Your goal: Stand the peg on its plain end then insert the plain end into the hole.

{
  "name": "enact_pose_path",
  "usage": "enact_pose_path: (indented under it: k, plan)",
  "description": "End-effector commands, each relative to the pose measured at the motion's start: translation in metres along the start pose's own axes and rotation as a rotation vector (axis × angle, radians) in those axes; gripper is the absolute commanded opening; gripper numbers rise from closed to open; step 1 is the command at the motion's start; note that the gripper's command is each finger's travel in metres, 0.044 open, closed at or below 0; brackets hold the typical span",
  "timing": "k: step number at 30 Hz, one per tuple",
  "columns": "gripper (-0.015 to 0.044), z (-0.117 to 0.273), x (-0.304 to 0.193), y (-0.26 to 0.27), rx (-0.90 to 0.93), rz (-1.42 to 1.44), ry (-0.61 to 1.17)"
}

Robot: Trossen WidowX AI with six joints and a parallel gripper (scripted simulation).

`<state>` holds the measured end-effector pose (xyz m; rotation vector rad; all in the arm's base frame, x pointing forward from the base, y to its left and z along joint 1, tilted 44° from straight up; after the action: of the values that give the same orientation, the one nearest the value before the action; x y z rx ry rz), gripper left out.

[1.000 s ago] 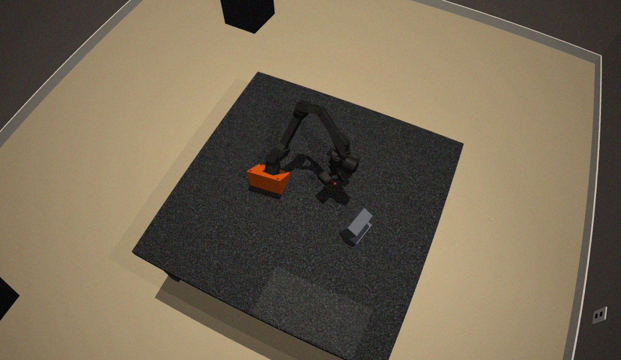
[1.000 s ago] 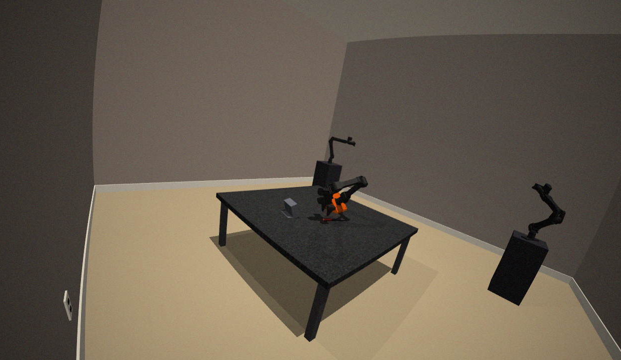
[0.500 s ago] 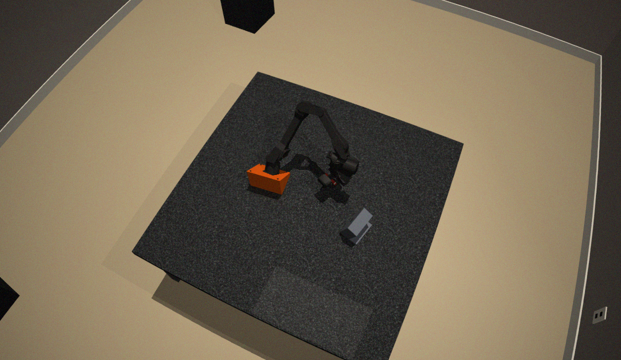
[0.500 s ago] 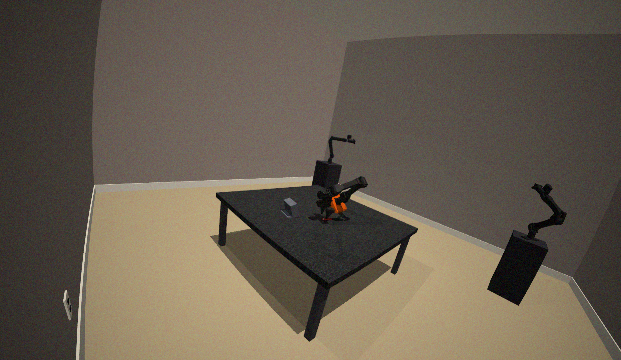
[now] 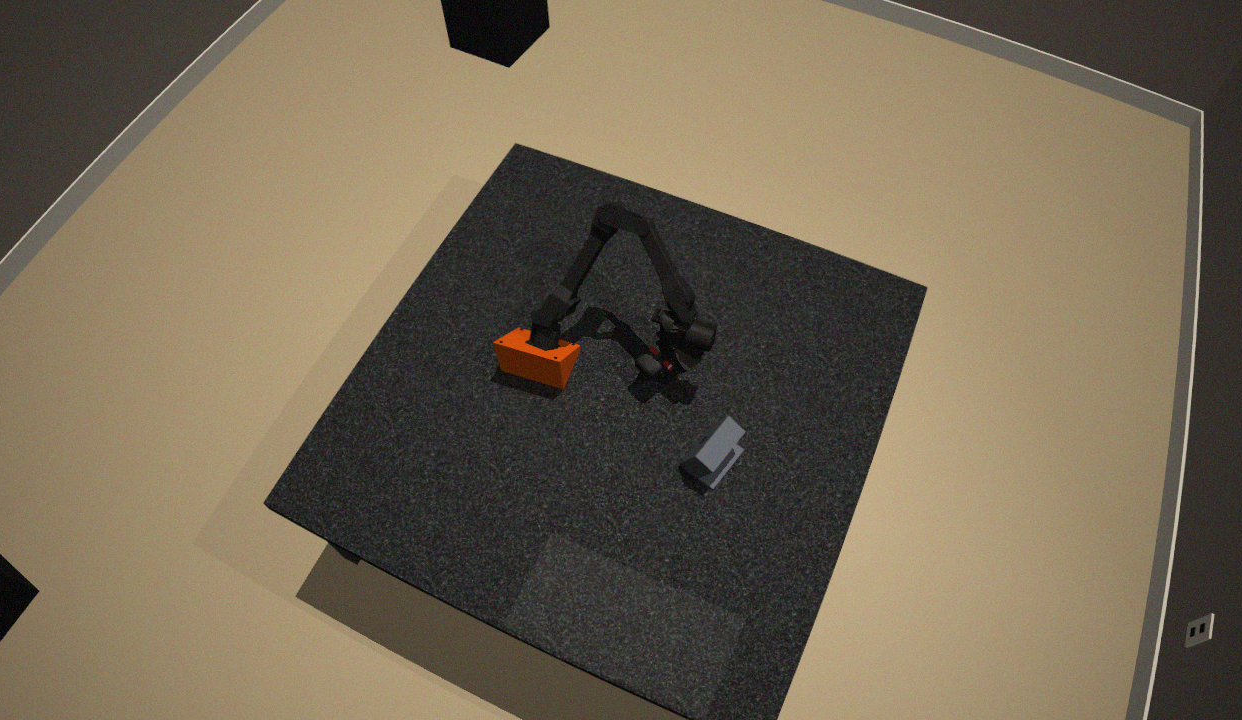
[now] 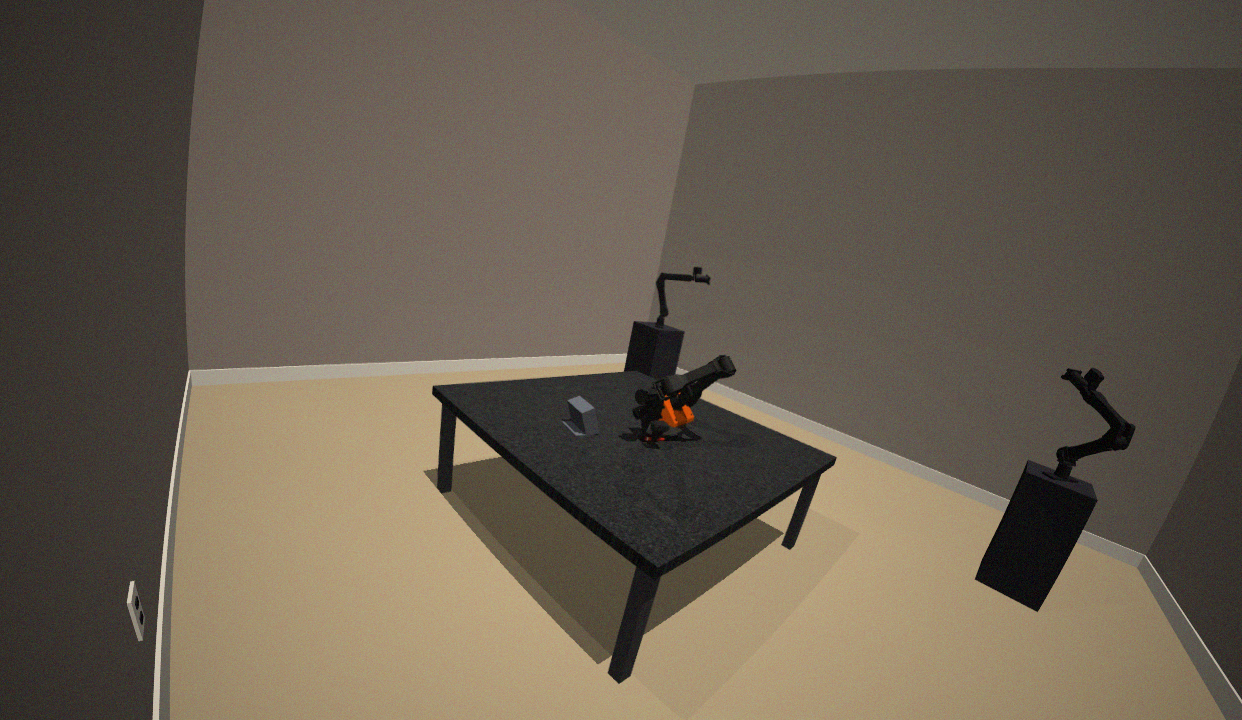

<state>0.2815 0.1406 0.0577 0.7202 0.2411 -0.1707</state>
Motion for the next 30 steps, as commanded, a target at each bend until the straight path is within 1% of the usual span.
enact_pose_path:
  k: [1,11,12,20,30]
  plan:
    - [0.0387,-0.0037,-0.0020,-0.0005,0.003,-0.007,0.007]
    - [0.0125,-0.0037,-0.0020,-0.0005,0.003,-0.007,0.007]
    - [0.0110,-0.0037,-0.0020,-0.0005,0.003,-0.007,0.007]
    - [0.0110,-0.0037,-0.0020,-0.0005,0.003,-0.007,0.007]
    - [0.0049,-0.0037,-0.0020,-0.0005,0.003,-0.007,0.007]
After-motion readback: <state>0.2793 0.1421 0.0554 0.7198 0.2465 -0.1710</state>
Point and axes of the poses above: the point midway between the two fingers, 35 mm back from their tips, its own z axis back along the fingers, its own y axis across the jaws, x = y × z, the point moved 3 cm from there along z, back along the fingers, and after that the axes turned 5 degrees about z, right-handed, at the moved point
